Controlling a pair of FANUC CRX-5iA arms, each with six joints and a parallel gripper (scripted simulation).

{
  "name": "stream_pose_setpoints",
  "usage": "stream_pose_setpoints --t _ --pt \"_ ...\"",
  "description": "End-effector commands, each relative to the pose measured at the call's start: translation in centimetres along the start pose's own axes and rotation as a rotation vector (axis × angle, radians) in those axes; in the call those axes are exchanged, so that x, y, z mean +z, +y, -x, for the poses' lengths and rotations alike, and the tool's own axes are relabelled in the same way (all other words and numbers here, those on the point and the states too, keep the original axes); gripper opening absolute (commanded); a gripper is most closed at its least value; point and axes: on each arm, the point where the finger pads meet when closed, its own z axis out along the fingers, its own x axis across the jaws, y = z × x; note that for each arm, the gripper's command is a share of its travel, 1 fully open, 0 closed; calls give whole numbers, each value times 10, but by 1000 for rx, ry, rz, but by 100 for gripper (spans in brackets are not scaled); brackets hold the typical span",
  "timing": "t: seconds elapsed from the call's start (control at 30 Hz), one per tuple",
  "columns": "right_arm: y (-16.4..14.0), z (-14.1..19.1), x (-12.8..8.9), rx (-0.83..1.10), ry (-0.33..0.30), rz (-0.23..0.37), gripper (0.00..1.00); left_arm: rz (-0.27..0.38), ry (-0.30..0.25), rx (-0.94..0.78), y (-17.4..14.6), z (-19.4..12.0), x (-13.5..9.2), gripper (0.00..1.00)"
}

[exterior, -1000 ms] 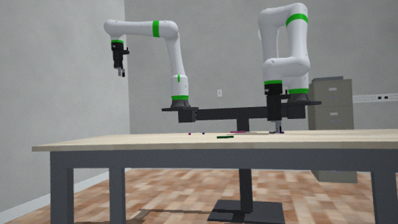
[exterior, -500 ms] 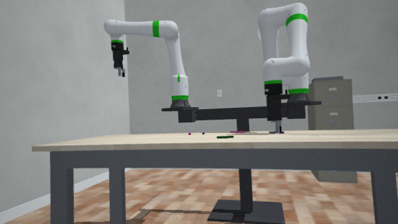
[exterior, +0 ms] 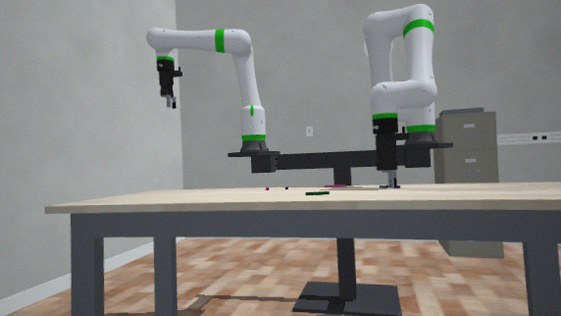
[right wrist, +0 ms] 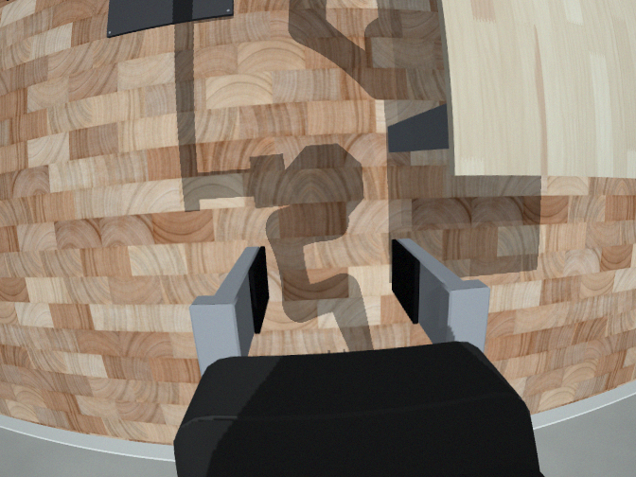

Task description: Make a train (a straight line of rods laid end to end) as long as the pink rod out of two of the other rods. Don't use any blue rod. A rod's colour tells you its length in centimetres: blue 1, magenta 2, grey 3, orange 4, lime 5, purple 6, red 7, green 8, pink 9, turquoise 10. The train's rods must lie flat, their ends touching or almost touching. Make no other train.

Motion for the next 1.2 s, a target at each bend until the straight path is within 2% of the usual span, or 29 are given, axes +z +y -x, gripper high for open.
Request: stream_pose_setpoints --t 0.0,1.0,1.03,1.1,1.13,1.17 --pt "0 0 -1 0 0 2 100 -1 2 0 0 -1 -1 24" --pt "0 0 -1 0 0 2 100 -1 2 0 2 -1 -1 24" --pt "0 0 -1 0 0 2 100 -1 2 0 2 -1 -1 30" --pt "0 0 -1 0 0 2 100 -1 2 0 2 -1 -1 30" --pt "0 0 -1 0 0 2 100 -1 2 0 2 -1 -1 36" --pt "0 0 -1 0 0 2 100 -1 2 0 2 -1 -1 36"
